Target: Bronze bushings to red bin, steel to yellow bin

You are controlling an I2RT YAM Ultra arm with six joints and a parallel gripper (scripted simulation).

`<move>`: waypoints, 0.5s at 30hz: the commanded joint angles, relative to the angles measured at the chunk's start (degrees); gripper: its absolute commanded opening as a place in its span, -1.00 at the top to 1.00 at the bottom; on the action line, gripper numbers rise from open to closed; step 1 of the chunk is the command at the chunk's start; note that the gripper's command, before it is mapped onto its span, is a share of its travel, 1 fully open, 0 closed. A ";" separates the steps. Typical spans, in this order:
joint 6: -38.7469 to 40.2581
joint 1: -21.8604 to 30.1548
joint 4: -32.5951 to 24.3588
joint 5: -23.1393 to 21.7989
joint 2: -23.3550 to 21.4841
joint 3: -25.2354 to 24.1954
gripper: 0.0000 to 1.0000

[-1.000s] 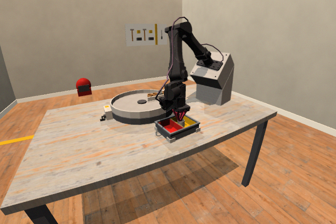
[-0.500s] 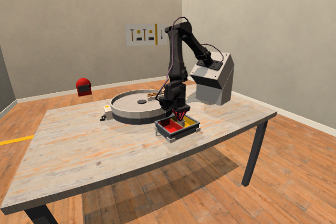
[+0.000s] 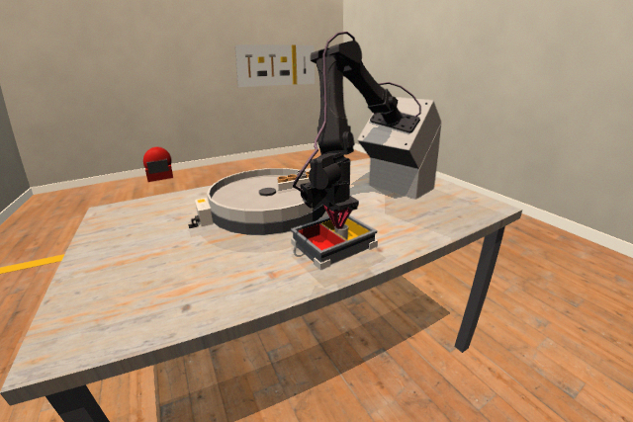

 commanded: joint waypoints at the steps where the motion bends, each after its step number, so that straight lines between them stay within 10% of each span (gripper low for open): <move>1: -0.28 -0.46 0.36 -0.47 -0.68 -0.07 1.00; 15: -0.28 -0.46 0.34 -0.47 -0.68 -0.07 1.00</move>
